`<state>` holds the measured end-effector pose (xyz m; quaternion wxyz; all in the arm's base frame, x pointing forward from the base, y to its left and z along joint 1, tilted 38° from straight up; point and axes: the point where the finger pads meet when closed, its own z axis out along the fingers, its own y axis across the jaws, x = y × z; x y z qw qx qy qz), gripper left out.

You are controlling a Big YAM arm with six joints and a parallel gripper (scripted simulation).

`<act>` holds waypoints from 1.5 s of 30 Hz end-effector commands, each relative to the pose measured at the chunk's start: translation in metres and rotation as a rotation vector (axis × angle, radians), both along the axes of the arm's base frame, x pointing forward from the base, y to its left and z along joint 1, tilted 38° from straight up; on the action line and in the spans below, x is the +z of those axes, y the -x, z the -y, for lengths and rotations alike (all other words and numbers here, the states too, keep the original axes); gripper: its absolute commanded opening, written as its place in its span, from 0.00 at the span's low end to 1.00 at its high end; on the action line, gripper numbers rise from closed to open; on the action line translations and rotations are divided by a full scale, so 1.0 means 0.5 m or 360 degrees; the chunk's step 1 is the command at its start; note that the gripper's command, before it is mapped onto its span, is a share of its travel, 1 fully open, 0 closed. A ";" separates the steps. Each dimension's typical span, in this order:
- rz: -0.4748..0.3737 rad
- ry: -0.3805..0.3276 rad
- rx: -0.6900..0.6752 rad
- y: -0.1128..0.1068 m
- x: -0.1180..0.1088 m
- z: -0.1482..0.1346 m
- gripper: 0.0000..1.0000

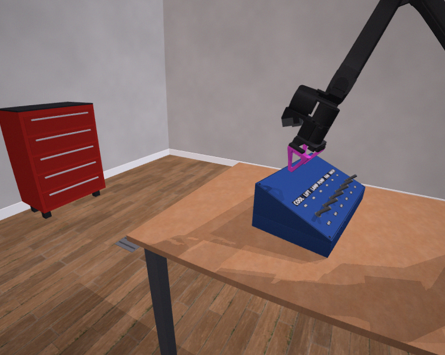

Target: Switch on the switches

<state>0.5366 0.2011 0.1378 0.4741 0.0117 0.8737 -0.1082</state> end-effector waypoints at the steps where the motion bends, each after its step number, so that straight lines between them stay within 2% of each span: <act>1: 0.0111 -0.0054 0.0028 -0.026 0.070 -0.028 1.00; 16: 0.0117 -0.0057 0.0023 -0.028 0.075 -0.023 1.00; 18: 0.0129 -0.0064 0.0005 -0.032 0.085 -0.007 1.00; 21: 0.0116 -0.0056 0.0002 -0.027 0.076 0.000 1.00; 23: 0.0080 -0.0035 0.0002 -0.010 0.051 0.016 1.00; 36: 0.0083 -0.0029 0.0002 0.001 0.064 0.099 1.00; 45: 0.0084 -0.0026 0.0002 0.006 0.070 0.135 1.00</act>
